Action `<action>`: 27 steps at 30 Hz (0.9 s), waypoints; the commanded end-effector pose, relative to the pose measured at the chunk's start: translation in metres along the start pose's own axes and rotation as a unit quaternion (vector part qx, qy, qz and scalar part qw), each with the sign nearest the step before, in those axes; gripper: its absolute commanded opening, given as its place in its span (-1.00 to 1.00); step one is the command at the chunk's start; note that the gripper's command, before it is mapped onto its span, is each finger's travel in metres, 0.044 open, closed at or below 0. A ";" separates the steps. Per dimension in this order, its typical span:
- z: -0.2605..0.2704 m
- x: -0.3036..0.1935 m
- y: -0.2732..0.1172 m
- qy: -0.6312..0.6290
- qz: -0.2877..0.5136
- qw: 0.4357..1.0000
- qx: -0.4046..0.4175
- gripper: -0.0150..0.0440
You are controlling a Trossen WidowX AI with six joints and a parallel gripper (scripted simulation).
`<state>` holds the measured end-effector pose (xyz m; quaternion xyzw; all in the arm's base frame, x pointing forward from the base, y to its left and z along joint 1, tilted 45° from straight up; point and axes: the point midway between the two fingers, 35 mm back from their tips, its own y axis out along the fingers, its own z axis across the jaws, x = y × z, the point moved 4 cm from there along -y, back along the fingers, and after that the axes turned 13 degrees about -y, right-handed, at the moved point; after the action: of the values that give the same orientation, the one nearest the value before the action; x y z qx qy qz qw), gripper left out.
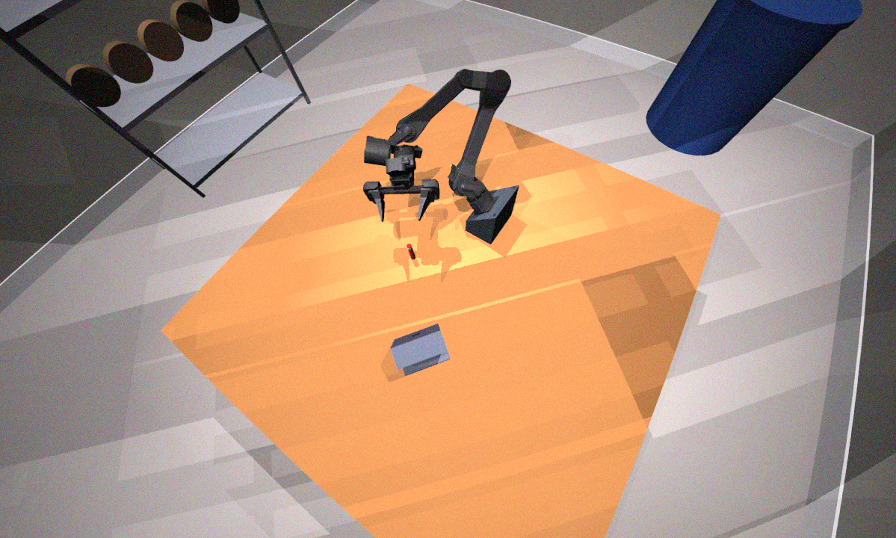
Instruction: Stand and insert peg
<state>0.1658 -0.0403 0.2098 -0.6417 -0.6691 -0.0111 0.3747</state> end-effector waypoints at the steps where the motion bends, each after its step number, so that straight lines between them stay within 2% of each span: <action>1: 0.000 -0.004 0.005 0.035 0.025 0.999 0.025 1.00; 14: 0.009 -0.022 0.024 0.149 0.166 0.965 0.137 1.00; 27: 0.018 -0.037 0.039 0.185 0.351 0.893 0.212 1.00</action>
<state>0.1848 -0.0544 0.1622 -0.7152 -0.3384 0.1258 0.5985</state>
